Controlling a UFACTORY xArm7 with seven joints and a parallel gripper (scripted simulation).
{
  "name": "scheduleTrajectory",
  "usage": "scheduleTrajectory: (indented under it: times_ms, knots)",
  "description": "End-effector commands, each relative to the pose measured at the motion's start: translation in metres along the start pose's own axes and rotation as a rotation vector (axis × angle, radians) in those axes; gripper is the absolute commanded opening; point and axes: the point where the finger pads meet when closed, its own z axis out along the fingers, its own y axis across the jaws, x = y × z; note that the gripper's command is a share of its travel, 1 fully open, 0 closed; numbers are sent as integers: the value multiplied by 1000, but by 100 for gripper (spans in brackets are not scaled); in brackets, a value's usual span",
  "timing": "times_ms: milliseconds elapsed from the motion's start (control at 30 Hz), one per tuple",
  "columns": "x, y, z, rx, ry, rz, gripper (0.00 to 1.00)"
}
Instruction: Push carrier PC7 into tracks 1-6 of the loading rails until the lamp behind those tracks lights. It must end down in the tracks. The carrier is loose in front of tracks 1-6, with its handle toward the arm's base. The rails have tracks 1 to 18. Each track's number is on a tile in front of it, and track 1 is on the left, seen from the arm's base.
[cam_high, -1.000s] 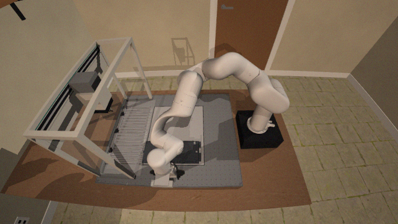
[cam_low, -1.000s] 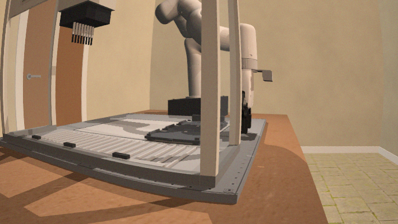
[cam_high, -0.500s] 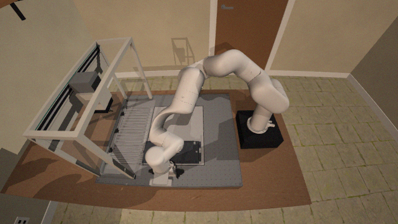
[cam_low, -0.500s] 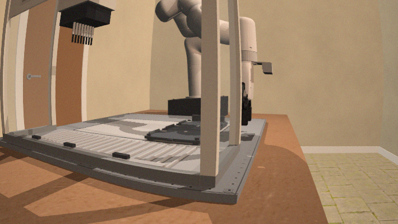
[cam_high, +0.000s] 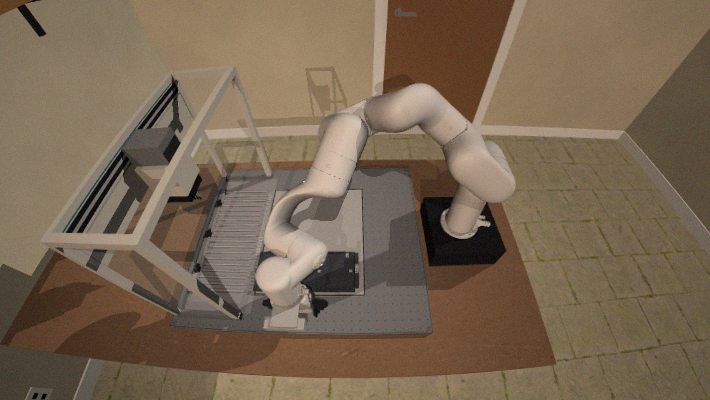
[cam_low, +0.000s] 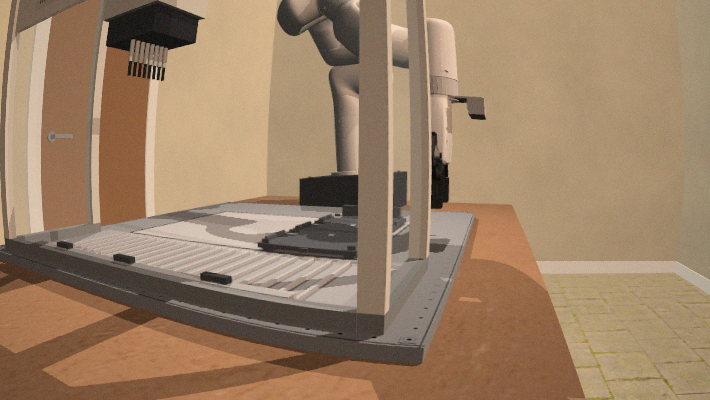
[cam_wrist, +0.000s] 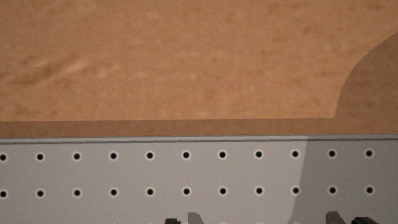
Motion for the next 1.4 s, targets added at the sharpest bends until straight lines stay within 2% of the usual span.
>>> scheduleTrajectory:
  times_ms: [0,1367]
  knots:
    - [1,1,-12,-4,3,0,100]
    - [1,1,-70,-5,3,0,100]
